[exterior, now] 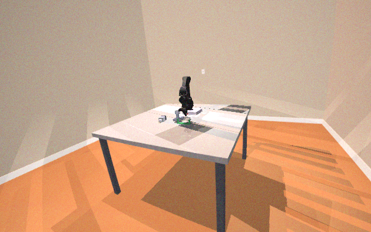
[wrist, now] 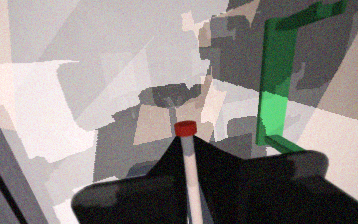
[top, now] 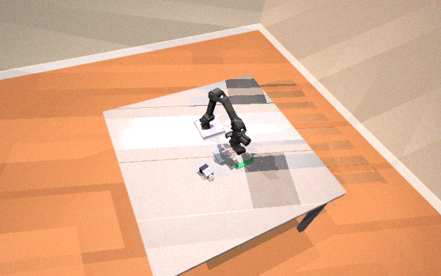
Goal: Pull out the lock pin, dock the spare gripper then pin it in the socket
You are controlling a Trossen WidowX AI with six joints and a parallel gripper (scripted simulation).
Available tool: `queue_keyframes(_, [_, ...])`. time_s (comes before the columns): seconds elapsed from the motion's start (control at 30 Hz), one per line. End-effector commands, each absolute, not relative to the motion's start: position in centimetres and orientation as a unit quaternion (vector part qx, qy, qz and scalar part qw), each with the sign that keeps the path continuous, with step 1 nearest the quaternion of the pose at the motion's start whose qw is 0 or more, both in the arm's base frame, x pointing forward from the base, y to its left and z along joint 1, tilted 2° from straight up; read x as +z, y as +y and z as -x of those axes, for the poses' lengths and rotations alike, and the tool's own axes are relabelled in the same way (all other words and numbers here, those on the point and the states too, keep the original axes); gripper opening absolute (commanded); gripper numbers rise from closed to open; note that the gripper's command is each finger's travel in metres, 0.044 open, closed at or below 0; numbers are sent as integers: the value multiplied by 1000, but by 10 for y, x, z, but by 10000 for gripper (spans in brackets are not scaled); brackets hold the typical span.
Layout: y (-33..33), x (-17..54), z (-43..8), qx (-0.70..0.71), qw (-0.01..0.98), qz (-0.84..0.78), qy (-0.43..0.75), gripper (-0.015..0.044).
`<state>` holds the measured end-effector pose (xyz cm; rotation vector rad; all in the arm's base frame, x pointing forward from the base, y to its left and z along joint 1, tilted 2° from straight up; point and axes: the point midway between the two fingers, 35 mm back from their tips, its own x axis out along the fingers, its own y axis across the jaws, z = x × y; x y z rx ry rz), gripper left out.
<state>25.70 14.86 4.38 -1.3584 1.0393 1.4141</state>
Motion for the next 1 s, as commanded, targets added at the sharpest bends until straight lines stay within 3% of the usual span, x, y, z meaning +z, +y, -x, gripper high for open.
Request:
queue_keyframes(0.0, [151, 47, -257, 586, 457, 531, 407, 0])
queue_keyframes(0.97, [168, 57, -255, 610, 472, 505, 386, 0])
